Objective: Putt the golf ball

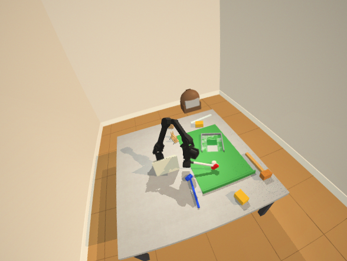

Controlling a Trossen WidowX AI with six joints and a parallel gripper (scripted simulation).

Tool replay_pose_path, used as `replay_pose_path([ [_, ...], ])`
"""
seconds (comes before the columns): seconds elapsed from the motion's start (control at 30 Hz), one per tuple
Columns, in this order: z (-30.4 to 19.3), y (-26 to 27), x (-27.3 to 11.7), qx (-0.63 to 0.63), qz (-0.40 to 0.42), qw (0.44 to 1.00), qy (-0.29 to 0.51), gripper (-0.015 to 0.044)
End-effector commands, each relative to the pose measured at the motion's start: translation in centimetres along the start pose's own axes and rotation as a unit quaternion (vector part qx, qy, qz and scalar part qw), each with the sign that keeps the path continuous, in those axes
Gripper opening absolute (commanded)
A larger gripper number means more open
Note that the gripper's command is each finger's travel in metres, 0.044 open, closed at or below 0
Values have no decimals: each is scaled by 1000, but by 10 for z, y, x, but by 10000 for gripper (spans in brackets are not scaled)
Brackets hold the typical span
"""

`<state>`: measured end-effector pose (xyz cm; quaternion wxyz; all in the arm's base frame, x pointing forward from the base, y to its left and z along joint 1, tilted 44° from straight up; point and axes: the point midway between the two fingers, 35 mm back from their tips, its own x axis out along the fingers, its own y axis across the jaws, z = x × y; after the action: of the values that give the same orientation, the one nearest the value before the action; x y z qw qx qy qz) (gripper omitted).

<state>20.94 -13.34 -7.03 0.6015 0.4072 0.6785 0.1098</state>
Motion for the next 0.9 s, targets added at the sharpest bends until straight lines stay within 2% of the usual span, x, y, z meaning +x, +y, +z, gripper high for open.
replay_pose_path([
  [0.0,1,0,6,2,2,1000,-3,0],
  [0.4,0,-1,4,0,0,1000,1,0],
  [0.67,0,-29,7,2,1,1000,-3,0],
  [0.87,0,-30,7,2,1,1000,-3,0],
])
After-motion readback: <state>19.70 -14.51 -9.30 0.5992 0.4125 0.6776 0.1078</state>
